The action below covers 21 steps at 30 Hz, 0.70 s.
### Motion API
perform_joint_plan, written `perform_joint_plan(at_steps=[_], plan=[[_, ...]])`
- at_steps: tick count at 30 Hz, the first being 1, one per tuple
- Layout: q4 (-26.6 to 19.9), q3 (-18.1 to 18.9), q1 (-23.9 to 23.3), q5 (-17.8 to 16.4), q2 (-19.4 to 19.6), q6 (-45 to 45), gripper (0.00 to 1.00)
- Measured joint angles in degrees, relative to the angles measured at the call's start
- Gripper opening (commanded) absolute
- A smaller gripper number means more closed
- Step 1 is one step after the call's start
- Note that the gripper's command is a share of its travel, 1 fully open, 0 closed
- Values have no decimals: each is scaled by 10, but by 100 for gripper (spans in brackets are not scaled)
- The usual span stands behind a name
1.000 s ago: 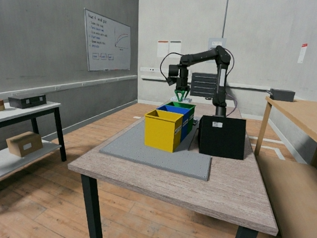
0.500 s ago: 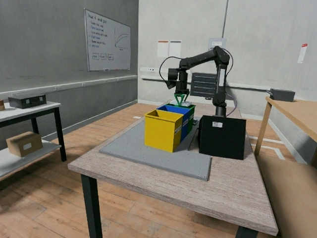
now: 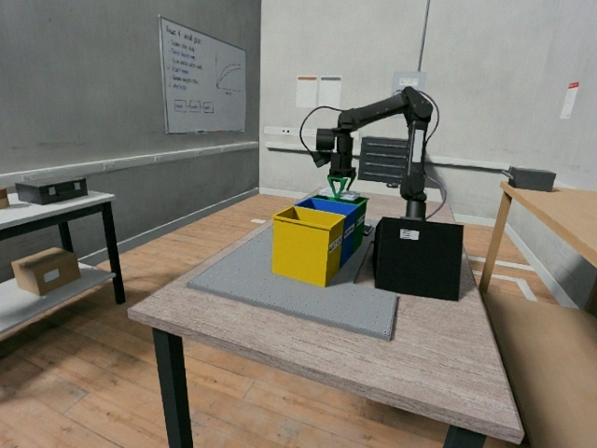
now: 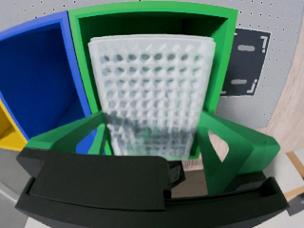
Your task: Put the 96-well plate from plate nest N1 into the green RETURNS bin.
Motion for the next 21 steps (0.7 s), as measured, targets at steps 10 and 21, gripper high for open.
perform_joint_plan(at_steps=[10,21], plan=[[0,-4,0,0,-4,0,0],[0,-4,0,0,-6,0,0]])
